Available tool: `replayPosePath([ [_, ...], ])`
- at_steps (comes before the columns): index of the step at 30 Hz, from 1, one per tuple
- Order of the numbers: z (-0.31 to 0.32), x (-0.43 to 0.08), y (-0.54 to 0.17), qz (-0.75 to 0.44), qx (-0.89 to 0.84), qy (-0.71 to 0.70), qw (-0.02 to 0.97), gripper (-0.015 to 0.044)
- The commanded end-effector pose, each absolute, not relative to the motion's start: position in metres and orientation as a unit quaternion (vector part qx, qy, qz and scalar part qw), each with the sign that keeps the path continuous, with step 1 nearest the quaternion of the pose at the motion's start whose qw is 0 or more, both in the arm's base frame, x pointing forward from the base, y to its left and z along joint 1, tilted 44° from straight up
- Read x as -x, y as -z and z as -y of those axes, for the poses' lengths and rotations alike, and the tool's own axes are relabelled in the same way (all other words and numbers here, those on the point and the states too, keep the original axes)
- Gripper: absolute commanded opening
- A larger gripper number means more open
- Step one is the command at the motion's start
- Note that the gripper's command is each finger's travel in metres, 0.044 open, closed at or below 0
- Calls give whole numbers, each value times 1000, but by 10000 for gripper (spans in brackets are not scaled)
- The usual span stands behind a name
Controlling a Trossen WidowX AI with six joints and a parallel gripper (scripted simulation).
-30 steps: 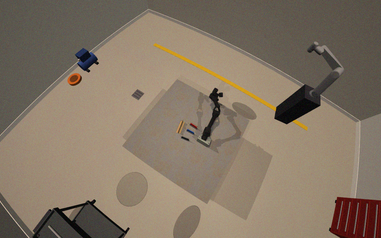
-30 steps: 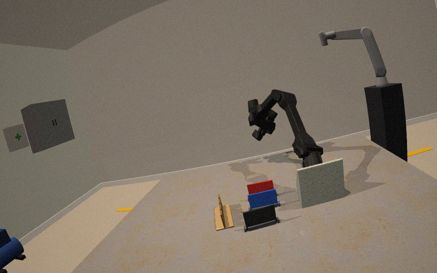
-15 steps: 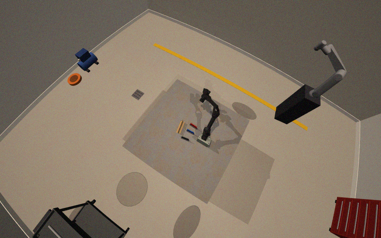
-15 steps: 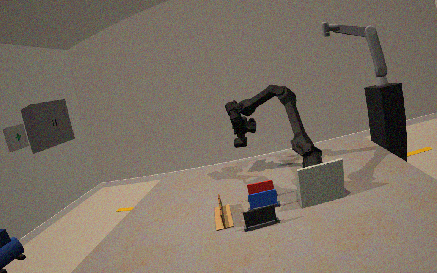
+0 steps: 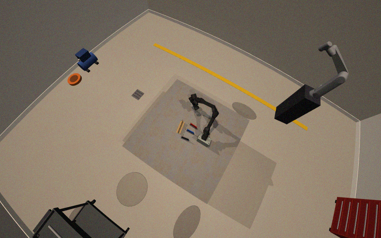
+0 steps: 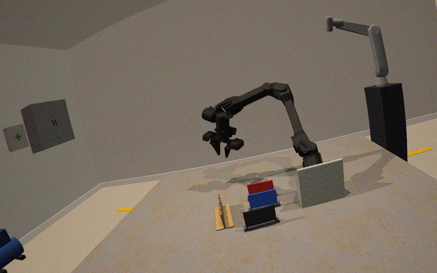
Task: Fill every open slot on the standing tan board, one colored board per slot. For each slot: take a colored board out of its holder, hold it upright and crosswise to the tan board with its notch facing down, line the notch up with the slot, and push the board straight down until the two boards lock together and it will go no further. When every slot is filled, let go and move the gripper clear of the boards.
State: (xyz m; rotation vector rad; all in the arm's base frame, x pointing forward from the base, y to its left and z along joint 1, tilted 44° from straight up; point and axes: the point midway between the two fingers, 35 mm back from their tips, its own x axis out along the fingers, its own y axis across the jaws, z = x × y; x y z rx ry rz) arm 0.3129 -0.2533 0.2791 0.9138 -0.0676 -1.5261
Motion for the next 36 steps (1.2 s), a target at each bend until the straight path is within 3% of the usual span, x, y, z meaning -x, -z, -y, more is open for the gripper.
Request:
replayPosePath([
  [1,221,-317,-249,-95,-336,658,667,187],
  [8,129,-301,-181,-403,-121,556,717,187],
  [10,120,-297,-175,-434,-93,539,716,187],
  [16,55,-242,-140,-651,156,359,650,187],
  [27,51,-235,-136,-670,184,336,636,187],
  [36,97,-223,-92,-669,185,337,636,187],
])
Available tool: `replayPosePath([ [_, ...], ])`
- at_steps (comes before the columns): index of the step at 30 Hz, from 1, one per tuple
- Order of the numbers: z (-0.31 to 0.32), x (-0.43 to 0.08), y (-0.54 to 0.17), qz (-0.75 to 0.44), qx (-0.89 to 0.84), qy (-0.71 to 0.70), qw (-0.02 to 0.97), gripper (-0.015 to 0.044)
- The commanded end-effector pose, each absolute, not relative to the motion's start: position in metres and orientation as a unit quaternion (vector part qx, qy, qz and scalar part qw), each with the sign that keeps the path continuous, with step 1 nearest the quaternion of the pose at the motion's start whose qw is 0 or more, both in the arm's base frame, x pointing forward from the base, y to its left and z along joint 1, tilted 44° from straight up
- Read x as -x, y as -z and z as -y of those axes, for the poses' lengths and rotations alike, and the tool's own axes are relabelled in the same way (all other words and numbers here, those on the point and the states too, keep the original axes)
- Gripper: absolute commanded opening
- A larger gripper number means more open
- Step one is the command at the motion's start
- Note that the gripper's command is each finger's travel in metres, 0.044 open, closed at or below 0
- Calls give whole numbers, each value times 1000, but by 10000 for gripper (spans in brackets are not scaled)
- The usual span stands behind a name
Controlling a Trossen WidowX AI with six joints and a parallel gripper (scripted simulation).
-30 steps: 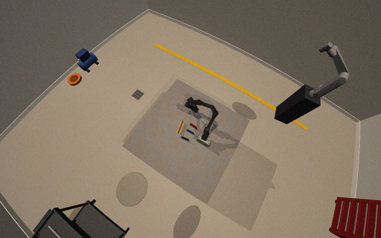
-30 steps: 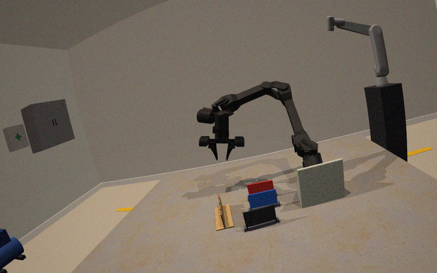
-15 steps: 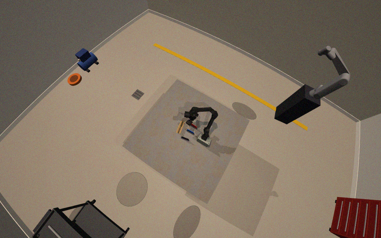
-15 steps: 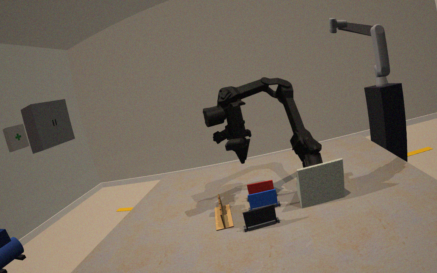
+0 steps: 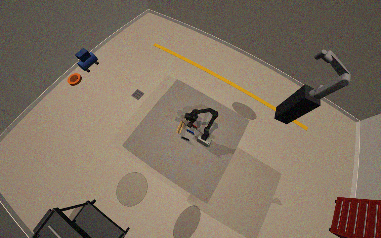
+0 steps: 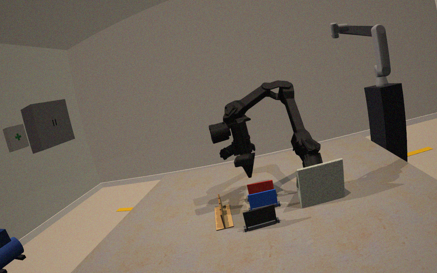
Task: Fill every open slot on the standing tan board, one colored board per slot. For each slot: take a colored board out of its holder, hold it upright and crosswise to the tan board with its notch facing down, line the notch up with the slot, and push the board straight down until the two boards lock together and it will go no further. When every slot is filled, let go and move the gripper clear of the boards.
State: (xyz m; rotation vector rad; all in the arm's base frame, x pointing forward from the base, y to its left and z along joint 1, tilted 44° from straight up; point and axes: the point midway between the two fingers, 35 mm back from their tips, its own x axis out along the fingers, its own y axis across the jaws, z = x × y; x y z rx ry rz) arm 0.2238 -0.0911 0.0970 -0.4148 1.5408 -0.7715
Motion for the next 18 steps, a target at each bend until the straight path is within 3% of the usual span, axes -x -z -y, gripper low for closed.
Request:
replayPosePath([
  [1,98,-223,-92,-669,185,337,636,187],
  [18,120,-217,-71,-669,185,337,636,187],
])
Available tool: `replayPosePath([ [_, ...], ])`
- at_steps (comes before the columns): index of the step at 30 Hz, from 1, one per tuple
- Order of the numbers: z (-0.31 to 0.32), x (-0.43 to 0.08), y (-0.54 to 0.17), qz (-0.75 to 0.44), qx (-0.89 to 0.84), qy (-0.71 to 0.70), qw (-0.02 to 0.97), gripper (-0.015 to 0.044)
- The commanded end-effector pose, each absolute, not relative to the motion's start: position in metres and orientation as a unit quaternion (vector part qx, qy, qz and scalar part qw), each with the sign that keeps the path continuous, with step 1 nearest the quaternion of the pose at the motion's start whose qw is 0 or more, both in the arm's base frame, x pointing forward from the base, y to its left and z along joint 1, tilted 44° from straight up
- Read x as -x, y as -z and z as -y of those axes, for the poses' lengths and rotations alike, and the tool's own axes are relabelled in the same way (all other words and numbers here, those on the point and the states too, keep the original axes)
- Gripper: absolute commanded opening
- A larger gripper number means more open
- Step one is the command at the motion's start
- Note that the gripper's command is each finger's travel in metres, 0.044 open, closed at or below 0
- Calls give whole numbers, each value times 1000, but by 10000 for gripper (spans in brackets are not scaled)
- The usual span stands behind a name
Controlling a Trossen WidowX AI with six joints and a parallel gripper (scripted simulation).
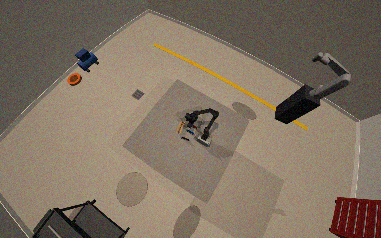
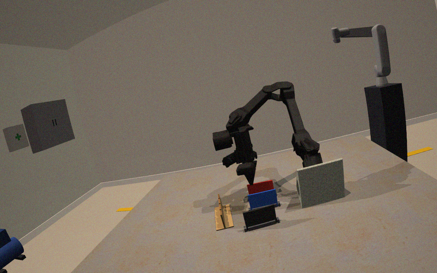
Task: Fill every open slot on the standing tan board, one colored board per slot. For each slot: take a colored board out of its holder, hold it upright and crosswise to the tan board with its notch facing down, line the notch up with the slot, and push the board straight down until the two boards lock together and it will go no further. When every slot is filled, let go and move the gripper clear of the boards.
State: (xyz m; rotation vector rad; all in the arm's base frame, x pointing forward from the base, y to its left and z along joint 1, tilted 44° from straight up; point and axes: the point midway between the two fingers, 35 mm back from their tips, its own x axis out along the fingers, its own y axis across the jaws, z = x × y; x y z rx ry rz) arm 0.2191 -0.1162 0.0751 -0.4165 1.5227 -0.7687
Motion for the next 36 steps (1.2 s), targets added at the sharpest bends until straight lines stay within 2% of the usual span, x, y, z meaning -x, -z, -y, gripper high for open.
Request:
replayPosePath([
  [1,121,-217,-70,-669,185,337,636,187],
  [30,152,-211,-39,-669,186,338,636,187],
  [36,152,-211,-39,-669,186,338,636,30],
])
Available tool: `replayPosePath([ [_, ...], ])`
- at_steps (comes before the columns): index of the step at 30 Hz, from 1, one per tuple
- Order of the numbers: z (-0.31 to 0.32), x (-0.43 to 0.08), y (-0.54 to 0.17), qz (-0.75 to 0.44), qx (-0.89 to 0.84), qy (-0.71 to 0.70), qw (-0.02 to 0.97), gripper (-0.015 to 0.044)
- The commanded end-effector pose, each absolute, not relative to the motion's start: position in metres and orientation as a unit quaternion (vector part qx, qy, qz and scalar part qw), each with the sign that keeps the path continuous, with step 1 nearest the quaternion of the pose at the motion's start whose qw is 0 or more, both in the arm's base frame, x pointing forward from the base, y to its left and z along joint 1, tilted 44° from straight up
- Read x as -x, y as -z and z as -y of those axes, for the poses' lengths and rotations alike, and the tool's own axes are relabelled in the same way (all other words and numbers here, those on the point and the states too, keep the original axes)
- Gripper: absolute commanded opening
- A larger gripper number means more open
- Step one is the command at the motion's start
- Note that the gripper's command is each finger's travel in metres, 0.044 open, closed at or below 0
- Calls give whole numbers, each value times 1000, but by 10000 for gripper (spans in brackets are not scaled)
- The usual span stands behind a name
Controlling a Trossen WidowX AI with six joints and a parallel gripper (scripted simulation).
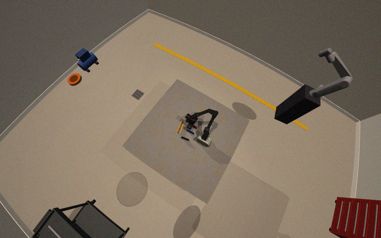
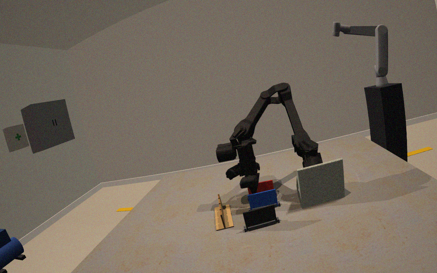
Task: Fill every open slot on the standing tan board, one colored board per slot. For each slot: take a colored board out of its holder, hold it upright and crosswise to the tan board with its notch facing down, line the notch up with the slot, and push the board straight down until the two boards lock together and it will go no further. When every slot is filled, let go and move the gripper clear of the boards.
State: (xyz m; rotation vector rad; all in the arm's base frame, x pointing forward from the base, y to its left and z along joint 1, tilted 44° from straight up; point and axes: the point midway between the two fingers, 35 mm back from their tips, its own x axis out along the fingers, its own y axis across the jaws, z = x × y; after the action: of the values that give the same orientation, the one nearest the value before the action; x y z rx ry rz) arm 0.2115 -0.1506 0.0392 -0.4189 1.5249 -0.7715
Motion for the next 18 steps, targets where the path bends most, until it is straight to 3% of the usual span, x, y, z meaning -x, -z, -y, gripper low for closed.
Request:
replayPosePath([
  [1,152,-211,-39,-669,186,338,636,4],
  [18,139,-213,-52,-669,185,338,636,0],
])
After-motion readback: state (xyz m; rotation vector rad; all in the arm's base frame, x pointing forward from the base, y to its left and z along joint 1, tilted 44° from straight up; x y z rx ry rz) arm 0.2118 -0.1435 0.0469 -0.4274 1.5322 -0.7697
